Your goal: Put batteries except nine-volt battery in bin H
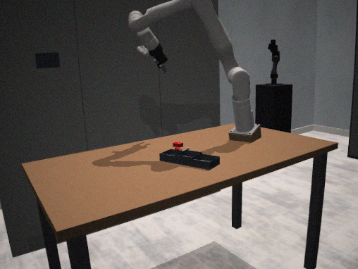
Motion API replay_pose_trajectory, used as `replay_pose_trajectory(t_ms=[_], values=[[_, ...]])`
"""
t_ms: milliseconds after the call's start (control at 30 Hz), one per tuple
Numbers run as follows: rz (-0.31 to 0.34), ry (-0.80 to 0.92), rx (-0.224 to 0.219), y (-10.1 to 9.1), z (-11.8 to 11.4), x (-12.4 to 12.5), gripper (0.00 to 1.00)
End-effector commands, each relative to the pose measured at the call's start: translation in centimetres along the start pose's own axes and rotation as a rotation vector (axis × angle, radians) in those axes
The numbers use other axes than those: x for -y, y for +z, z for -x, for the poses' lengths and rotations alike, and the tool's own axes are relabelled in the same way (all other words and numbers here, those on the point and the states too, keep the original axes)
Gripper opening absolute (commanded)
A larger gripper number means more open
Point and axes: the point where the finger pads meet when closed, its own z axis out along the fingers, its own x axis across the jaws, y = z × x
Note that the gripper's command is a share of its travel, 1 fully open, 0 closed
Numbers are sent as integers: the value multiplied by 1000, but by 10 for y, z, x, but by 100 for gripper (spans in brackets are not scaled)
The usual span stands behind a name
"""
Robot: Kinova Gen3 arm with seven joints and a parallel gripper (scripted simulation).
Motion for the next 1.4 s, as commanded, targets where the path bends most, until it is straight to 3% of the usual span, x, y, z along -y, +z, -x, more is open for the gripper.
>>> replay_pose_trajectory(t_ms=[0,533,567,1033,1100,1300,1367], values=[[-1,2,-1,0,-1,0,100],[-1,2,-1,0,-1,0,100],[-1,2,-1,5,3,5,31],[-1,1,-1,79,59,76,31],[-1,1,-1,79,59,76,31],[-1,1,0,111,82,106,31],[-1,1,0,111,82,106,31]])
